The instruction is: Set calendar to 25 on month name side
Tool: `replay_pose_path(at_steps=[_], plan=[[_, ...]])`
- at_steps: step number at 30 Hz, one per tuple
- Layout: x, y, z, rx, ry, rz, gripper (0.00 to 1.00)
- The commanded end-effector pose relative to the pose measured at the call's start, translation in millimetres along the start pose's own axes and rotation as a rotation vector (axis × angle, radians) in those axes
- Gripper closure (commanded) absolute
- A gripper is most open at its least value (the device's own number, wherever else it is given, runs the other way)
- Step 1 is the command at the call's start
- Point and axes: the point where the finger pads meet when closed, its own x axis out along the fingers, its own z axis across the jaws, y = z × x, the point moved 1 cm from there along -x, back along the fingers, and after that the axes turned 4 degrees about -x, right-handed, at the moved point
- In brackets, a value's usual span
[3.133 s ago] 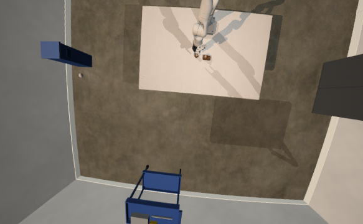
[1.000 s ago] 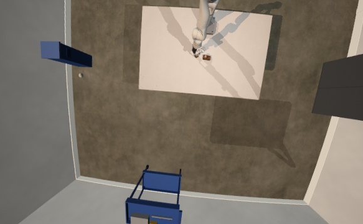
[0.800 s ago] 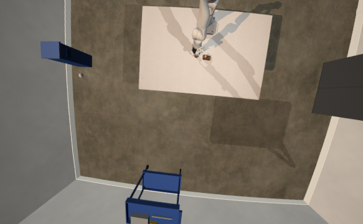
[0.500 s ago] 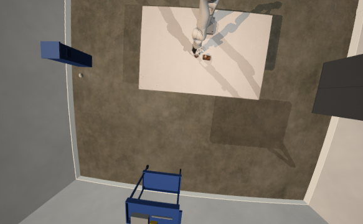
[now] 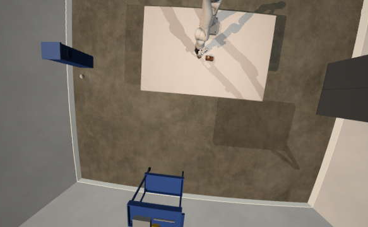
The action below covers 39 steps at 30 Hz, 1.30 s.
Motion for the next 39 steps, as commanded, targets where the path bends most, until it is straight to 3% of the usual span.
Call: replay_pose_path(at_steps=[1, 14, 26, 39], plan=[[-4.3, 1, 2, 0.000, -0.006, 0.005, 0.10], [-35.7, 1, 2, 0.000, -0.006, 0.005, 0.10], [-37.9, 2, 1, -0.001, -0.003, -0.002, 0.10], [-34.9, 6, -1, -0.004, 0.025, -0.125, 0.10]])
